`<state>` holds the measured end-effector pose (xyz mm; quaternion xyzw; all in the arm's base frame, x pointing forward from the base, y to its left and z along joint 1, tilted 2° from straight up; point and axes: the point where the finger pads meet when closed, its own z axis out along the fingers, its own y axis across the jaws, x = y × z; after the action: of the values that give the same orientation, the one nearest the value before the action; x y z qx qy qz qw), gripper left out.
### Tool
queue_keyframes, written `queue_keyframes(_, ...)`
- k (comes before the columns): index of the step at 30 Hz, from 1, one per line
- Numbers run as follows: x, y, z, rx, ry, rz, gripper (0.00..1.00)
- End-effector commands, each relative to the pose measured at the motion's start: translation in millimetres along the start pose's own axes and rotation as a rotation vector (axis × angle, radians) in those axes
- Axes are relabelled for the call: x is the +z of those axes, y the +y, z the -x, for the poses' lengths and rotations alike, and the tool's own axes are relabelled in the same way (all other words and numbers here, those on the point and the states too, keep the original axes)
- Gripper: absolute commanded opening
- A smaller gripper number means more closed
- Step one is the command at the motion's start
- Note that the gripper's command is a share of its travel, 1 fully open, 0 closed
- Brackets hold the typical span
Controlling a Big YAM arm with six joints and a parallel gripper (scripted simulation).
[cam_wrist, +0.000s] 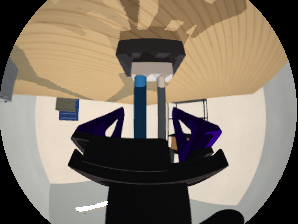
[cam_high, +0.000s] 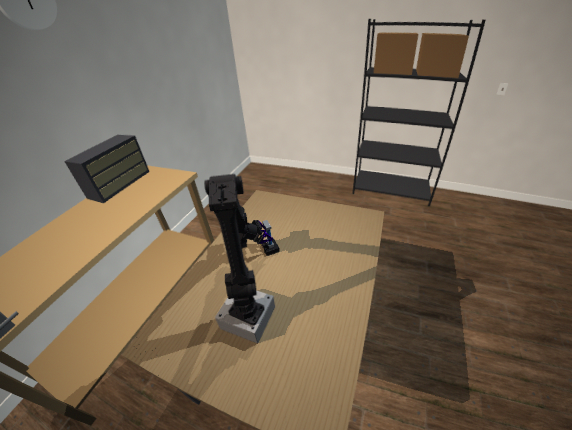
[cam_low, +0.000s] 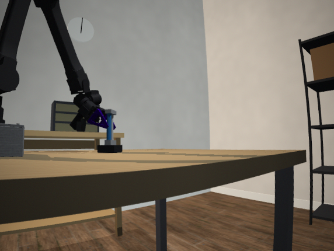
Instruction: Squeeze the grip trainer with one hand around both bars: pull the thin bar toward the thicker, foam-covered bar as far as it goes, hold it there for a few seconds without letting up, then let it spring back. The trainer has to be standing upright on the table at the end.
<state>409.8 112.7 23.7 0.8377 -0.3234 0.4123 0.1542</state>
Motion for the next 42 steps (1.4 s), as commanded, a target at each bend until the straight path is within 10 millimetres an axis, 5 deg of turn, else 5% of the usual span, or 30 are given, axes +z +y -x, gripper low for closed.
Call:
queue_keyframes(1, -1, -7, -4, -0.003, 0.003, -0.009, 0.76)
queue_keyframes(42, -13, -12, -10, 0.022, 0.008, -0.027, 0.76)
